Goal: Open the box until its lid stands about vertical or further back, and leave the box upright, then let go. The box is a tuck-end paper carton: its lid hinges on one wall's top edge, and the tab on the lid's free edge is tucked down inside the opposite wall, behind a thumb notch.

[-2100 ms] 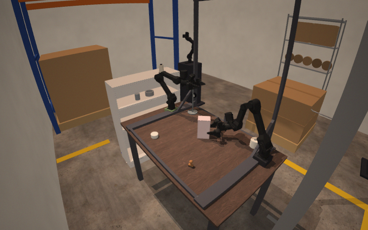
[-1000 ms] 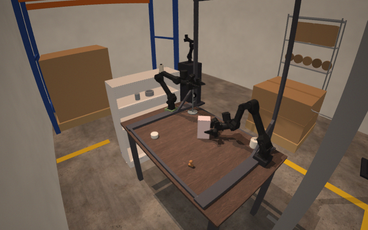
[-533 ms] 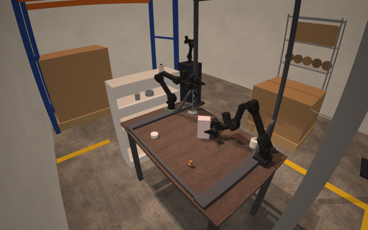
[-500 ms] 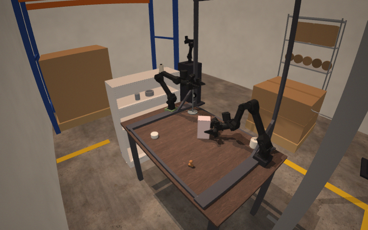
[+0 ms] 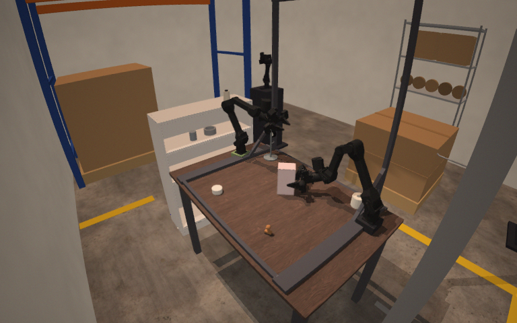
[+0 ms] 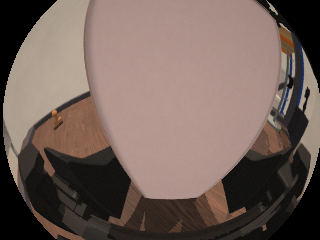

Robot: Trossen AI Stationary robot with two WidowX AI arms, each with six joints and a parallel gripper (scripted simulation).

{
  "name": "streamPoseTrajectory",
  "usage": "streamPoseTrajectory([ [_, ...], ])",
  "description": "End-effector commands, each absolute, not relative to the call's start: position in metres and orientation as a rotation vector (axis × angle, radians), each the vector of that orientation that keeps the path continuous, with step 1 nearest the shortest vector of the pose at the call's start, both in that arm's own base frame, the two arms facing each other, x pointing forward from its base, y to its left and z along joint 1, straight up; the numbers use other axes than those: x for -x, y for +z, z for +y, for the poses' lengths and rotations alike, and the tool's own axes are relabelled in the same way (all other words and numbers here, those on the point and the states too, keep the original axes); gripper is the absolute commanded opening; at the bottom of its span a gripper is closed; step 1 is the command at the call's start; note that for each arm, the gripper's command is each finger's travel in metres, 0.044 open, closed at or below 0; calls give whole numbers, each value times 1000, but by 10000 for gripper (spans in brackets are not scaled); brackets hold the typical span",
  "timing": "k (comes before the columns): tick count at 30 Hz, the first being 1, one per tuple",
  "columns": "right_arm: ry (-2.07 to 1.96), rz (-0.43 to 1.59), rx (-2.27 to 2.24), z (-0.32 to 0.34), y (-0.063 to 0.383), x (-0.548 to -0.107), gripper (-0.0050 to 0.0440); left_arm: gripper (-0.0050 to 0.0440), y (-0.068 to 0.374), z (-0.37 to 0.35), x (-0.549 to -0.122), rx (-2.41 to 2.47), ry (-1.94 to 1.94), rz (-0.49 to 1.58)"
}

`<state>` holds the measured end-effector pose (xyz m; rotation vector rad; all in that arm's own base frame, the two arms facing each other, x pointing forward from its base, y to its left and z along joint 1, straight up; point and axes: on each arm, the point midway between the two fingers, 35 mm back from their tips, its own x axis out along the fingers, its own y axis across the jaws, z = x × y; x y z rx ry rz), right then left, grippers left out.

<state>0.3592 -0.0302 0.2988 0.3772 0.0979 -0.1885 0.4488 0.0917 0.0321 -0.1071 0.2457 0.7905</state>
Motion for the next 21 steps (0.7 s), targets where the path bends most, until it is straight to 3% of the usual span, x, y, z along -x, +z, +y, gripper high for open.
streamPoseTrajectory([
  [1, -315, 94, -581, -51, 306, -383, 152, 315, 43, 92, -453, 116, 788, 220],
  [6, -455, 94, -794, -71, 294, -406, 50, 315, 43, 92, -453, 116, 788, 220],
  [21, -876, -81, -1321, -129, 245, -458, 50, 315, 43, 92, -453, 116, 788, 220],
])
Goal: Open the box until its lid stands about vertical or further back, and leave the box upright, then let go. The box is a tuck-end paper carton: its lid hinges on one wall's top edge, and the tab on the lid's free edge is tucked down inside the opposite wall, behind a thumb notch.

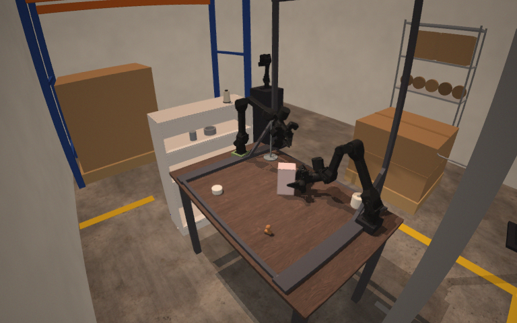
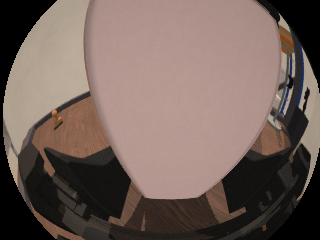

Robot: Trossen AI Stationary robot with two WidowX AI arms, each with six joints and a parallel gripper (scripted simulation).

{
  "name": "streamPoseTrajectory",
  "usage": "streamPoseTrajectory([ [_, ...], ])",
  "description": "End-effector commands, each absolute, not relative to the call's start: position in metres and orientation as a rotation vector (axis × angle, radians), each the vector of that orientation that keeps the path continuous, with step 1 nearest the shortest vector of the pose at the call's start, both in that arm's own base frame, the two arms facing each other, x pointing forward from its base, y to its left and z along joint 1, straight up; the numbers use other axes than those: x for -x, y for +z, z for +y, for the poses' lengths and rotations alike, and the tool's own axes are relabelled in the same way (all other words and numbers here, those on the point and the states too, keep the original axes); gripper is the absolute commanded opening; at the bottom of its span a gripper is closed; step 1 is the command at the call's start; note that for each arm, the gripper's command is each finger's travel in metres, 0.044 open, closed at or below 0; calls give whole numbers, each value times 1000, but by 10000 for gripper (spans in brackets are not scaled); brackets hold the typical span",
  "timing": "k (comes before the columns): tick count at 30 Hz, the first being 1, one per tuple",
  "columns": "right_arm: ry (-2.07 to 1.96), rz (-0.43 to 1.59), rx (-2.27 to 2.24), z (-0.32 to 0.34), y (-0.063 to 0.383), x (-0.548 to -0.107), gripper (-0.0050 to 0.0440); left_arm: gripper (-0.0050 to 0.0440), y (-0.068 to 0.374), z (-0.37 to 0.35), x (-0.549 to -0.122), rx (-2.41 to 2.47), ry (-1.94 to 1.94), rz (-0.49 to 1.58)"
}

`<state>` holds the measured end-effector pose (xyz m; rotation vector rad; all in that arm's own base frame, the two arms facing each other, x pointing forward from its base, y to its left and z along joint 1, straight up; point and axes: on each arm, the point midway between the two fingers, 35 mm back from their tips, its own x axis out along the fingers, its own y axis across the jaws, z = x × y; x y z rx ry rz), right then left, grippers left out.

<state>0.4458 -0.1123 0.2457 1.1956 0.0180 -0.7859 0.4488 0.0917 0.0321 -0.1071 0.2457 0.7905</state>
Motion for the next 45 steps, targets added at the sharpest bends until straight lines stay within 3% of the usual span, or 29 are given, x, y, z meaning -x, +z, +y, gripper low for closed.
streamPoseTrajectory([
  [1, -905, -104, -1353, -133, 241, -461, 50, 315, 43, 92, -453, 116, 788, 220],
  [15, -1168, -450, -1669, -174, 194, -486, 50, 315, 43, 92, -453, 116, 788, 220],
  [45, -1170, -453, -1670, -175, 168, -487, 50, 315, 43, 92, -453, 116, 788, 220],
])
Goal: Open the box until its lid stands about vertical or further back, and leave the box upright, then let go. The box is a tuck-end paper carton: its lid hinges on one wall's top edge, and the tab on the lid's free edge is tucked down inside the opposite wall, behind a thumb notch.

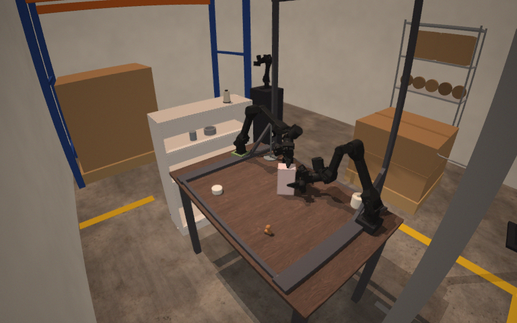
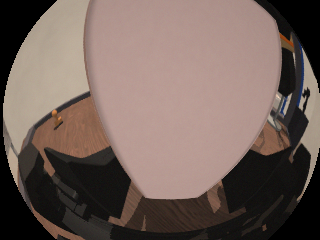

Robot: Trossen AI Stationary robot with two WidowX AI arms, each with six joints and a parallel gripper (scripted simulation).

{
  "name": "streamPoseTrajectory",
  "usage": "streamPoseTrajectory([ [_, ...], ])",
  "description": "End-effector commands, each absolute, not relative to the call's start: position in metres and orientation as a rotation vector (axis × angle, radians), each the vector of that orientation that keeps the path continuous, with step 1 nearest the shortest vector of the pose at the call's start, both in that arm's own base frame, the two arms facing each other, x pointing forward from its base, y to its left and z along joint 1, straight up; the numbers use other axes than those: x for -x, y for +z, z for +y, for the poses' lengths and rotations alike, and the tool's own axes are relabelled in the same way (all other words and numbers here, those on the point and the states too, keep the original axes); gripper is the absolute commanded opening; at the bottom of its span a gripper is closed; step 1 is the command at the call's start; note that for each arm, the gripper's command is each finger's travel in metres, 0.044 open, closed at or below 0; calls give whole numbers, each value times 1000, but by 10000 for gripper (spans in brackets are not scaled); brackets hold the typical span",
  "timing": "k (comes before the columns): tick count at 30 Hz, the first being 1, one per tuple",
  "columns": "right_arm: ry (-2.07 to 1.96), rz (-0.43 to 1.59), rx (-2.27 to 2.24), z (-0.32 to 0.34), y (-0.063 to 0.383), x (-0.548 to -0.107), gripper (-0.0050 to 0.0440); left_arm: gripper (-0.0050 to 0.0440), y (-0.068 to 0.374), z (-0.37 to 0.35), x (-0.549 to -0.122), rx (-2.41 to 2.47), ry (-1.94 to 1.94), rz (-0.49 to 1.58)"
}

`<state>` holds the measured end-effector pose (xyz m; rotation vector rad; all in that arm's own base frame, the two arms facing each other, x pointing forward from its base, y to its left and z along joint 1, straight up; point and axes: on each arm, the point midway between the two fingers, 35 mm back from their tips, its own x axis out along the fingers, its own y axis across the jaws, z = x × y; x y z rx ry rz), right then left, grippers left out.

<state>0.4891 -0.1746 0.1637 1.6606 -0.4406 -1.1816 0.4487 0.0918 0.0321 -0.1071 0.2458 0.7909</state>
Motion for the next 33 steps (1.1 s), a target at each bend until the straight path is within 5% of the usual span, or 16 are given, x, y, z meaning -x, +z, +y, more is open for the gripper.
streamPoseTrajectory([
  [1, -1170, -453, -1670, -175, 168, -487, 50, 315, 43, 92, -453, 116, 788, 220],
  [33, -1152, -468, -1678, -175, 187, -489, 50, 315, 43, 92, -453, 116, 788, 220],
])
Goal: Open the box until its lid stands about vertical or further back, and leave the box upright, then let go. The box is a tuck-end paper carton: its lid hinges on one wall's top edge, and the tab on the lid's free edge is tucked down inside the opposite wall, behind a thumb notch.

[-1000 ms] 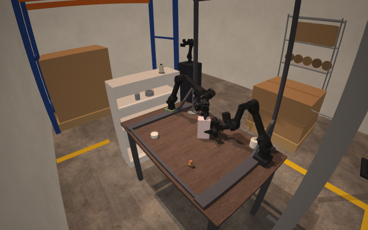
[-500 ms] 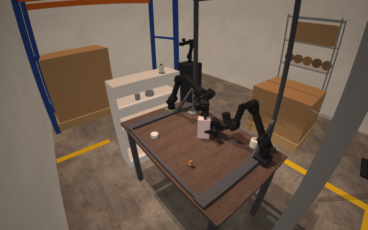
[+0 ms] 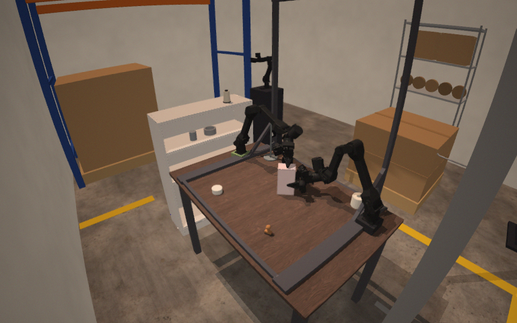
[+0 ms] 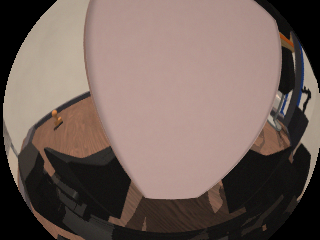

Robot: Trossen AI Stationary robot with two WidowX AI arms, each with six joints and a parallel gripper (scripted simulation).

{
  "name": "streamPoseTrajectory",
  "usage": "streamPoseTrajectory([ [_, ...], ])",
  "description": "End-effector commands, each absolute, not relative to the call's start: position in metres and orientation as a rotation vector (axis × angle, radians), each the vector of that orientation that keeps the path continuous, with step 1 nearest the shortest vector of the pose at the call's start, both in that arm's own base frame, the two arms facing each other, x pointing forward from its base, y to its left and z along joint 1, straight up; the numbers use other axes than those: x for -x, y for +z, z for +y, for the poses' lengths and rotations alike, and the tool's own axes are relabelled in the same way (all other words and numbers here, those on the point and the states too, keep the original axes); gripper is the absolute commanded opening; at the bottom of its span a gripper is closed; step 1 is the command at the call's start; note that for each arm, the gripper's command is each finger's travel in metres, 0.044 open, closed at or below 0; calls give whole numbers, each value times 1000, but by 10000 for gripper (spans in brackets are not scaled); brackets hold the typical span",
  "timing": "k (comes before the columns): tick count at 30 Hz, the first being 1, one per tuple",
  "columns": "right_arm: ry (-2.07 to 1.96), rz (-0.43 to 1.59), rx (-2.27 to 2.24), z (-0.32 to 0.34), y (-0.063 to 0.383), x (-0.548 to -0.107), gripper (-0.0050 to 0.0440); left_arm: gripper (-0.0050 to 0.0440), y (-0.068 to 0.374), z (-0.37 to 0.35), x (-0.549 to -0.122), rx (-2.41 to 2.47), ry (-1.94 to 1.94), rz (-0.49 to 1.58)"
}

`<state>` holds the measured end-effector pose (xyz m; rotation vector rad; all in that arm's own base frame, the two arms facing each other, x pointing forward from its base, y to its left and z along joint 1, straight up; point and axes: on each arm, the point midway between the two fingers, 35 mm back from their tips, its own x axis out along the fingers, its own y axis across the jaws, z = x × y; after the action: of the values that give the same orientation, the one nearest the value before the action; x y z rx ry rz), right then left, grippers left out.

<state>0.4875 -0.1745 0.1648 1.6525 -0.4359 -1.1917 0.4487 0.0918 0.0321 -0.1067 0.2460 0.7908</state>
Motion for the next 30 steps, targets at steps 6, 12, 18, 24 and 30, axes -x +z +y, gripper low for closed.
streamPoseTrajectory([
  [6, -1152, -468, -1678, -175, 183, -488, 50, 315, 43, 92, -453, 116, 788, 220],
  [12, -1152, -467, -1678, -174, 182, -487, 50, 315, 43, 92, -453, 116, 788, 220],
  [18, -1152, -467, -1678, -172, 182, -486, 50, 315, 43, 92, -453, 116, 788, 220],
  [24, -1153, -465, -1678, -167, 182, -484, 50, 315, 43, 92, -453, 116, 788, 220],
  [30, -1154, -464, -1678, -162, 183, -482, 50, 315, 43, 92, -453, 116, 788, 220],
])
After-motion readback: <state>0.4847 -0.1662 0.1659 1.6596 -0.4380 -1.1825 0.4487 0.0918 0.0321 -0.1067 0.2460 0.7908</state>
